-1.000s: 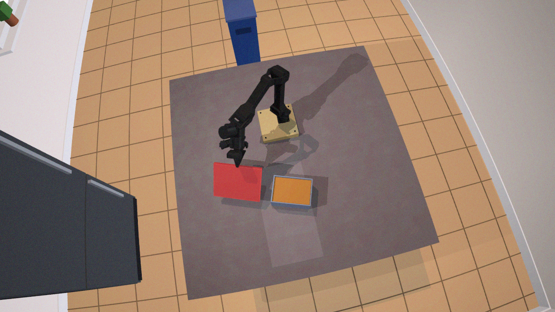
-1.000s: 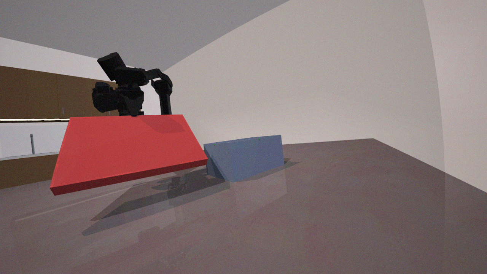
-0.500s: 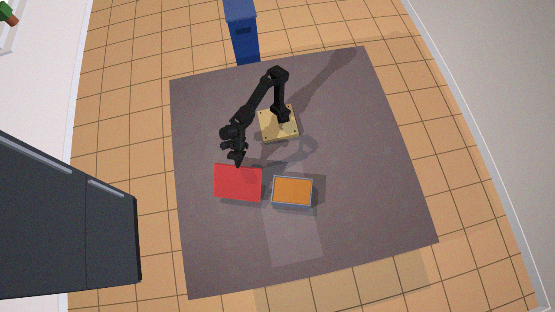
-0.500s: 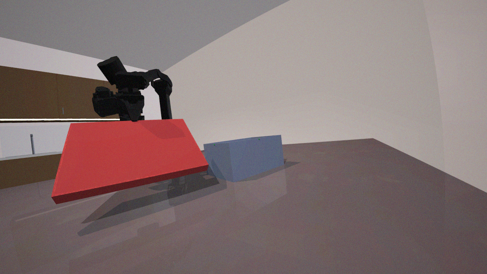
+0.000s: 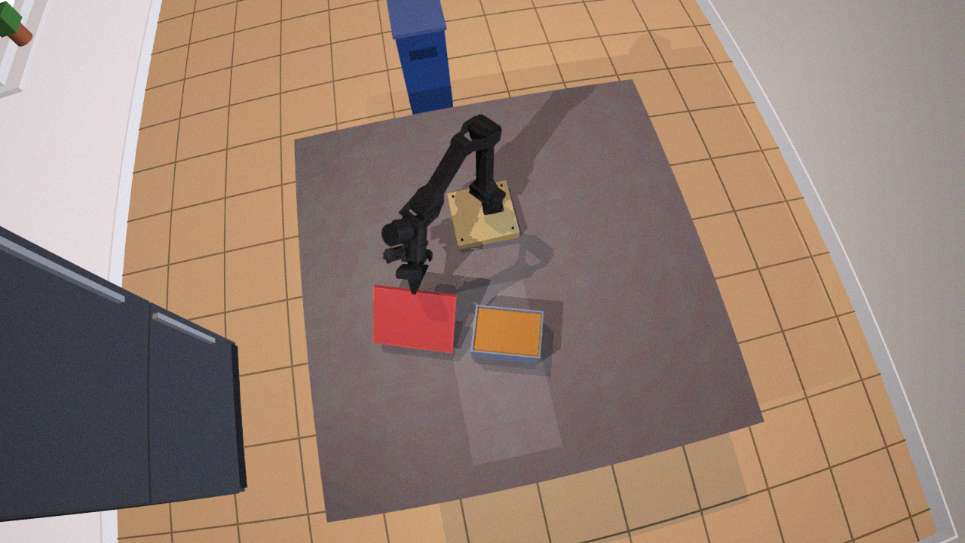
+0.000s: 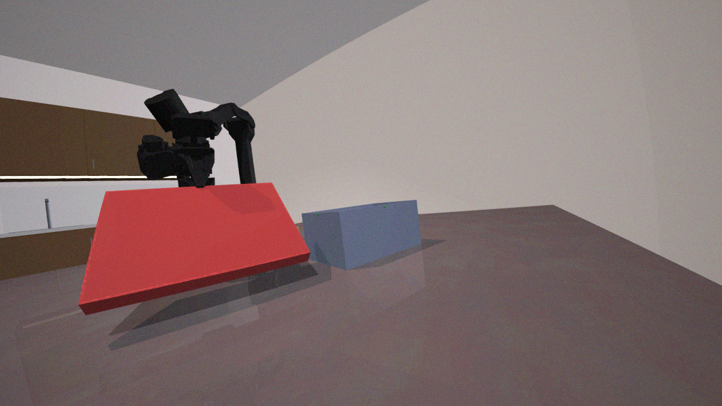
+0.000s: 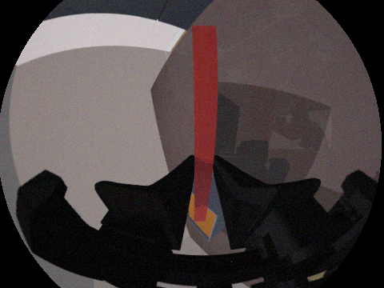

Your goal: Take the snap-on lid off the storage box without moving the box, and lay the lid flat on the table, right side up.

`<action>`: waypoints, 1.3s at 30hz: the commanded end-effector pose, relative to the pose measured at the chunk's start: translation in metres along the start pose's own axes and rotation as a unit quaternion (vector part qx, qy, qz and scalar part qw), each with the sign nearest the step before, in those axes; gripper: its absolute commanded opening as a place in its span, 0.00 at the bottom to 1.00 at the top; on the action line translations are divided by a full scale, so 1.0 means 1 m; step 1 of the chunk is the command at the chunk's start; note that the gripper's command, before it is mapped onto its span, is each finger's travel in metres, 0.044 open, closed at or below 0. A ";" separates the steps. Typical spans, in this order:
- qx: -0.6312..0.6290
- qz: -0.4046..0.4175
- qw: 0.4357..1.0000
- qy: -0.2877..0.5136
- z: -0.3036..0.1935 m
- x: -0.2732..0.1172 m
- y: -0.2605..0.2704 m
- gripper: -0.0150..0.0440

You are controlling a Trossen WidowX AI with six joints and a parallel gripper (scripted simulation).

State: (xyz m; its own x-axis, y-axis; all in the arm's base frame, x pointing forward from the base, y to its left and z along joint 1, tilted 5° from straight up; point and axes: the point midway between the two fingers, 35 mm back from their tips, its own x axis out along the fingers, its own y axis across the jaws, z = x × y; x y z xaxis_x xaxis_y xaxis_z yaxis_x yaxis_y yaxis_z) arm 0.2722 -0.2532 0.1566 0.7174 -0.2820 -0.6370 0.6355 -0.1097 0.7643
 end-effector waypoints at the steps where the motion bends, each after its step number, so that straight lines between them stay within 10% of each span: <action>1: -0.002 0.002 1.000 0.003 -0.001 0.003 -0.003 0.25; 39: -0.002 0.002 1.000 0.003 -0.001 0.022 -0.026 0.25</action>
State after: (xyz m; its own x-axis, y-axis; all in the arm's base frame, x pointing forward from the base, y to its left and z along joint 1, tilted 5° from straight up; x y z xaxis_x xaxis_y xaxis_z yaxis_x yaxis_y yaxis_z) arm 0.2724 -0.2562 0.1269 0.7218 -0.2808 -0.6326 0.6316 -0.1063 0.7679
